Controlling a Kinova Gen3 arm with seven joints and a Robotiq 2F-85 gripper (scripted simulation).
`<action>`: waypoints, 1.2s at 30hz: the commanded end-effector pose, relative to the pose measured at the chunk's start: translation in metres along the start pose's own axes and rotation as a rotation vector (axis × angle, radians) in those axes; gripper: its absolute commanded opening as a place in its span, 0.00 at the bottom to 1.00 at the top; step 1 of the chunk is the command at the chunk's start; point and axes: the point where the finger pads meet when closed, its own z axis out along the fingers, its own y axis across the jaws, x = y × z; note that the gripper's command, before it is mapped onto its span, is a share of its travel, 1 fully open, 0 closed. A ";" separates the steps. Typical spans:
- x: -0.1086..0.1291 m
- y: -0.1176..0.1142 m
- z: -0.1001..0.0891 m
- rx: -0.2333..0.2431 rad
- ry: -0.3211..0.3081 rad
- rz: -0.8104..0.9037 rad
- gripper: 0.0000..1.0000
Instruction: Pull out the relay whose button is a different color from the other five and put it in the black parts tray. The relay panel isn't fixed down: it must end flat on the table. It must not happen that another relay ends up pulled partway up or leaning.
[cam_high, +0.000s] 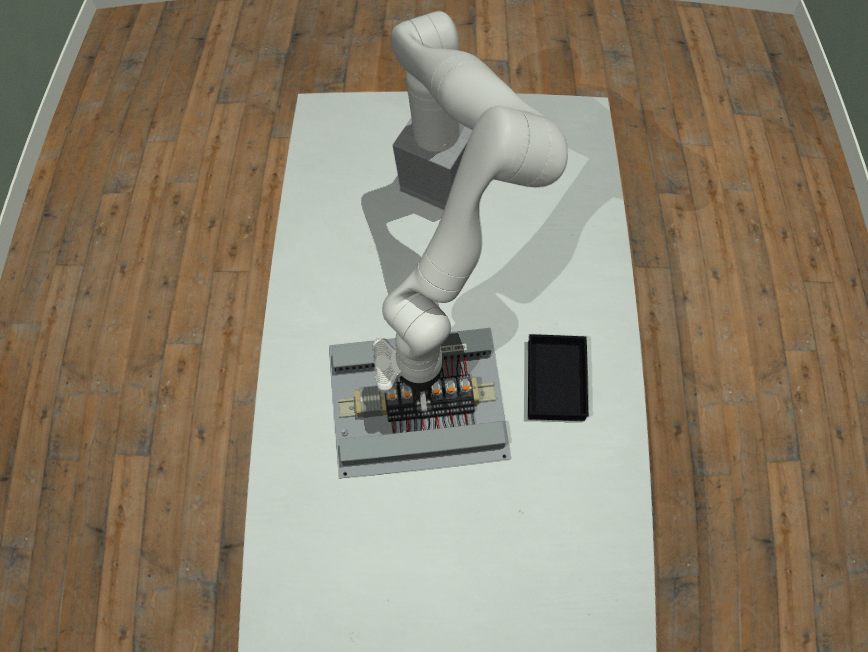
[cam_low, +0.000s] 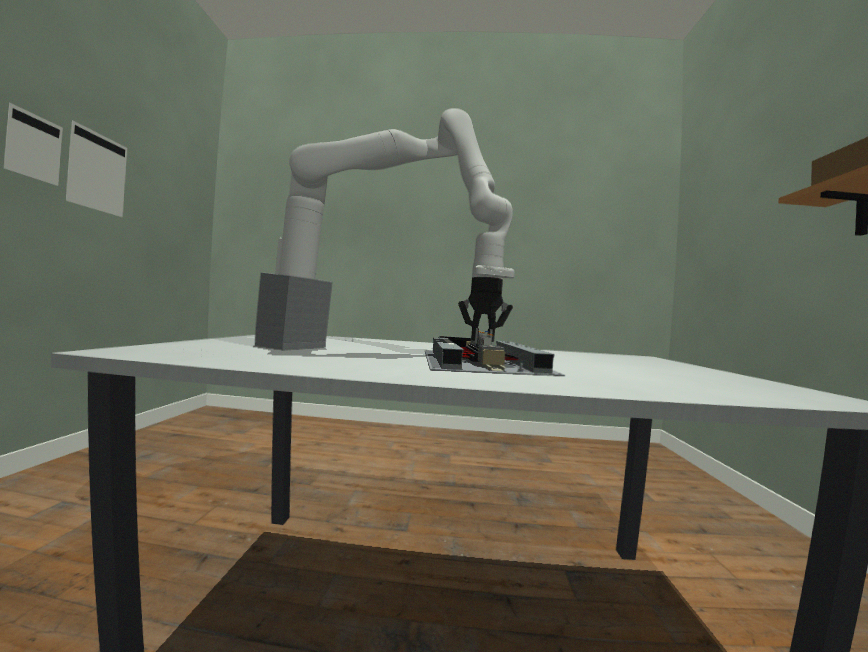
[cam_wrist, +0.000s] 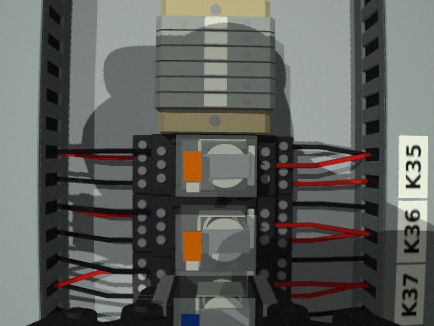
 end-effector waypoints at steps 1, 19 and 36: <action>0.000 -0.001 -0.001 -0.005 0.000 0.000 0.00; 0.000 -0.002 -0.001 -0.031 0.000 0.000 0.00; 0.000 -0.002 -0.002 0.002 -0.001 0.000 0.00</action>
